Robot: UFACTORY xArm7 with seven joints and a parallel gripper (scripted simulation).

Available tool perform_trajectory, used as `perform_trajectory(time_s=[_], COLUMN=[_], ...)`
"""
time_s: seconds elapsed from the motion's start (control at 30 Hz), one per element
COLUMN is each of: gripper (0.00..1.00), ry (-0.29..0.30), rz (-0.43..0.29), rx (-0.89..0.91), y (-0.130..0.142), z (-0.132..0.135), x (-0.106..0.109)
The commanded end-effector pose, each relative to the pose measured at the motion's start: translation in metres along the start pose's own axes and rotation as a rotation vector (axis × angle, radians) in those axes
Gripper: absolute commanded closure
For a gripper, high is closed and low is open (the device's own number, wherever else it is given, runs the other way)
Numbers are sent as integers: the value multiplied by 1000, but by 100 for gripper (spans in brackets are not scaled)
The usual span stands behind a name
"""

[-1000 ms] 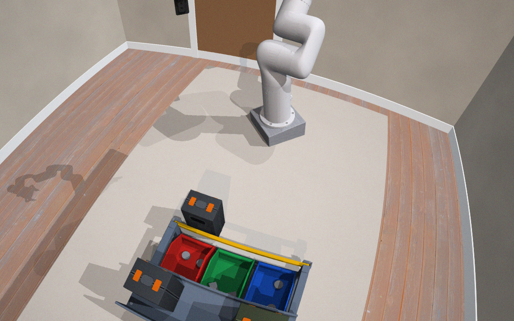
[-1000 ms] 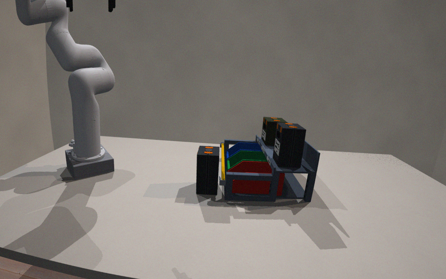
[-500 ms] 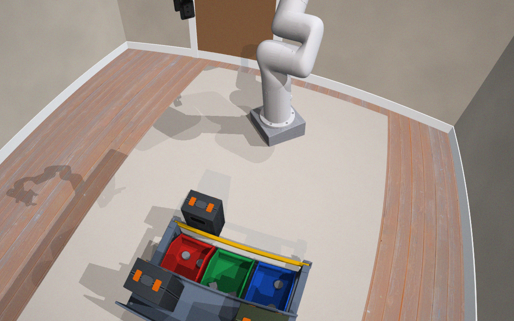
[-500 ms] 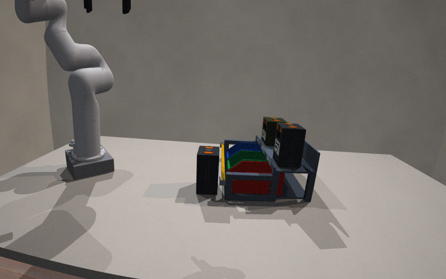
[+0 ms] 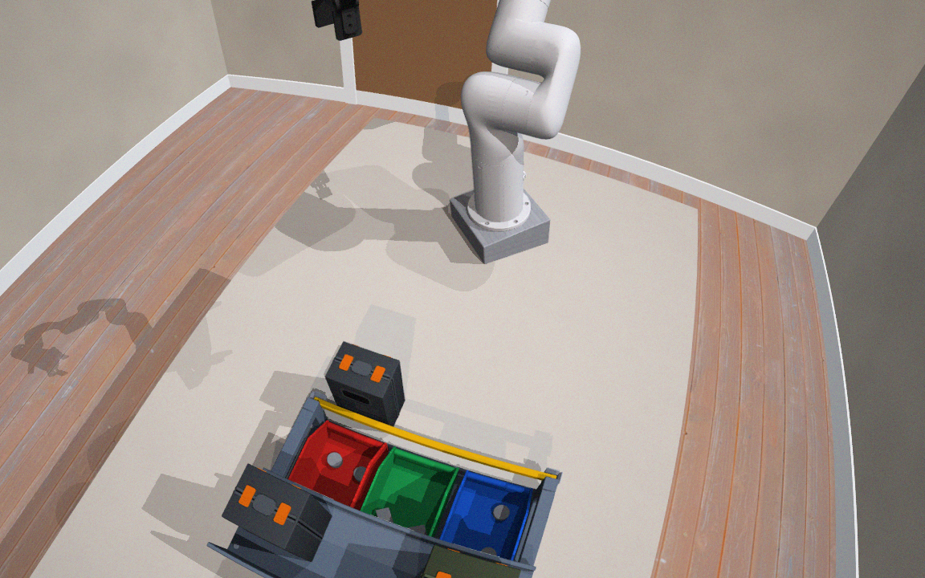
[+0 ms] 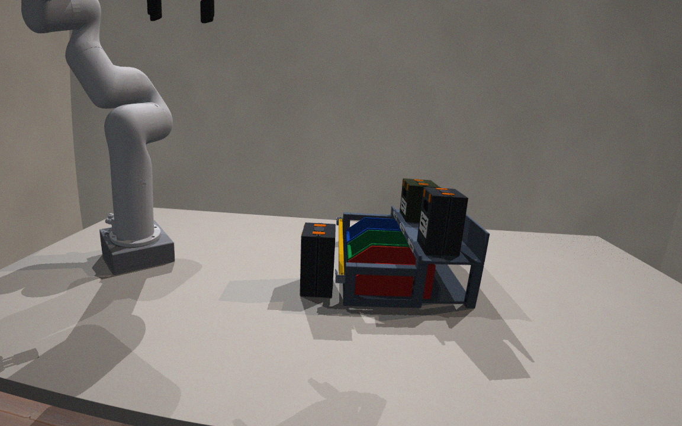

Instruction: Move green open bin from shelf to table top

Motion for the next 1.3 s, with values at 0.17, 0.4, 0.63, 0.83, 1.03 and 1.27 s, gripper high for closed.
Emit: perform_trajectory(time_s=[0.17,0.4,0.63,0.83,1.03,1.27], gripper=[0,0,0,0,0,0], ry=[-8,-12,-25,-25,-36,-43], rz=[-6,-9,-23,-23,-32,-39], rx=[96,133,287,287,402,479], y=[-1,1,6,6,16,23], z=[-23,-32,-68,-68,-93,-110], x=[-1,-2,-4,-4,-6,-7])
Point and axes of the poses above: the point where the finger pads meet when closed, its own x axis back along the fingers, its own z axis across the jaws, y = z × x, the point moved 2 cm from there along x, back along the fingers, and after that the axes turned 1 degree about x, right-handed, at the moved point
